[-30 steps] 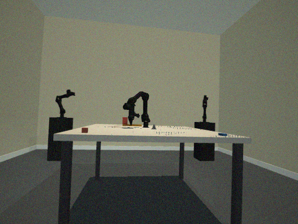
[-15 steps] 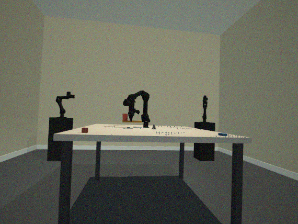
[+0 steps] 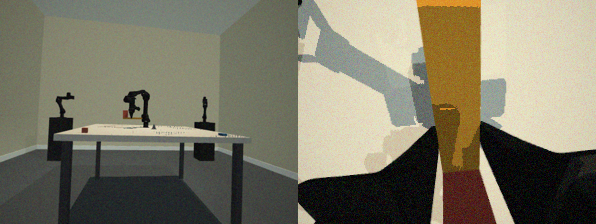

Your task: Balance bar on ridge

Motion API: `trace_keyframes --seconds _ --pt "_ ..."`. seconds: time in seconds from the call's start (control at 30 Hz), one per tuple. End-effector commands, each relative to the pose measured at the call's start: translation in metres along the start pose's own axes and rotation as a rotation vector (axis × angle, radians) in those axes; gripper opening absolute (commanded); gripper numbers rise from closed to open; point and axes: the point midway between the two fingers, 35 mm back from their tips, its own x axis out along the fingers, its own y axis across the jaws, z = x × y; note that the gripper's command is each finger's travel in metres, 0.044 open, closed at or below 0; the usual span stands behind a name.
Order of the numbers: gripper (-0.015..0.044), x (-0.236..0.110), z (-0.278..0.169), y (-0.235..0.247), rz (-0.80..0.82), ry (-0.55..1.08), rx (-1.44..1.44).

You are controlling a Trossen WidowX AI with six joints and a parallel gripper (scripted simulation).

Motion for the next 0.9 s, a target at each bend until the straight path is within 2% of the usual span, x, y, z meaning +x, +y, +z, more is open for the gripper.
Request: trace_keyframes --seconds 0.0,0.87 --pt "0.0 -0.006 0.007 -0.006 -0.011 0.004 0.01" --pt "0.0 -0.007 0.092 -0.055 -0.015 -0.005 0.126"
